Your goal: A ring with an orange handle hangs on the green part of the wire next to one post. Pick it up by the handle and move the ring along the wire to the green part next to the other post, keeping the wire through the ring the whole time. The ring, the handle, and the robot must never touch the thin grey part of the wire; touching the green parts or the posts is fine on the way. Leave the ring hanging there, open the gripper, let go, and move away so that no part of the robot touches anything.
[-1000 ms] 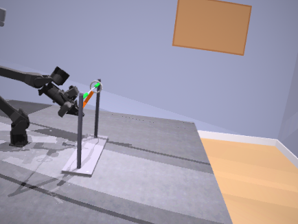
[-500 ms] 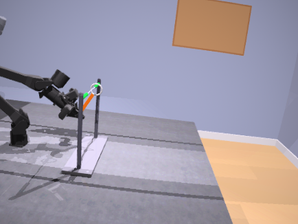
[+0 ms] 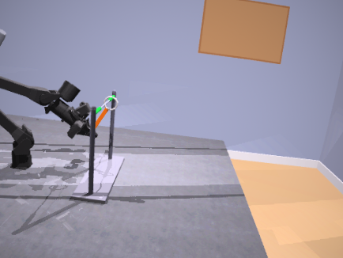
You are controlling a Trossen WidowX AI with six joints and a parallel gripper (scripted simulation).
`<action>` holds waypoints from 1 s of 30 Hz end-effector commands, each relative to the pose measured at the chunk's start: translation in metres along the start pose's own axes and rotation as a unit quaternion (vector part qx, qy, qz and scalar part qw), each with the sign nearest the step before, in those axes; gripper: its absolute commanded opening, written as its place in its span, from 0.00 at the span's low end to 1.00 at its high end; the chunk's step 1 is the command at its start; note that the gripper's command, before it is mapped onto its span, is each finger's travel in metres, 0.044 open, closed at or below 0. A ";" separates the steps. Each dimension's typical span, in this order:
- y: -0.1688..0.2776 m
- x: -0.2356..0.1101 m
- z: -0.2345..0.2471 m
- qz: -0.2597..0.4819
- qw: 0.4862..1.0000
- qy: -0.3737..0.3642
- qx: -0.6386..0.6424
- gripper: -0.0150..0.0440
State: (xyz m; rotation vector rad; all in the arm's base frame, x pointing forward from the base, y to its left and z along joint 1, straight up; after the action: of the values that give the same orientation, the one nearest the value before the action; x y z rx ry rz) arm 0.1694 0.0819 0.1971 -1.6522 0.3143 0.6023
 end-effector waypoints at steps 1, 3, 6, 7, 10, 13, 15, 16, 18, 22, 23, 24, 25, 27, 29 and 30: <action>0.000 0.000 0.000 0.001 1.000 0.002 0.002 0.00; 0.000 0.000 0.000 0.000 1.000 0.000 0.000 0.04; 0.000 0.000 0.000 0.000 1.000 0.000 0.000 0.18; 0.000 0.000 0.000 0.000 1.000 0.000 0.000 0.22; 0.000 0.000 0.000 0.000 1.000 0.000 0.000 0.36; 0.000 -0.001 0.000 0.000 1.000 0.000 0.000 0.49; 0.000 -0.003 0.001 0.000 1.000 0.000 0.000 0.53; 0.000 -0.006 0.001 0.001 1.000 0.000 0.000 0.53; -0.001 -0.012 0.001 0.001 1.000 0.000 0.001 0.53; -0.001 -0.026 0.002 0.002 1.000 0.001 0.002 0.53; -0.001 -0.030 0.002 0.002 1.000 0.001 0.002 0.53; -0.001 -0.033 0.002 0.002 1.000 0.001 0.002 0.53; -0.001 -0.037 0.002 0.002 1.000 0.001 0.002 0.53; 0.000 -0.044 0.001 0.002 1.000 0.001 0.002 0.53; 0.000 -0.049 0.000 0.002 1.000 0.001 0.003 0.53; 0.001 -0.050 0.000 0.002 1.000 0.001 0.003 0.53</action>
State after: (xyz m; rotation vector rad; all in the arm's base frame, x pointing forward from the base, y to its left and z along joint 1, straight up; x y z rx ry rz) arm 0.1337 0.0775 0.2174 -1.6563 0.3272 0.6152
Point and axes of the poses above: the point midway between the two fingers, 35 mm back from their tips, its own x axis out along the fingers, its own z axis across the jaws, y = z × x, the point moved 9 cm from there along -x, back along the fingers, and after that the axes turned 9 degrees about -x, right-handed, at the moved point
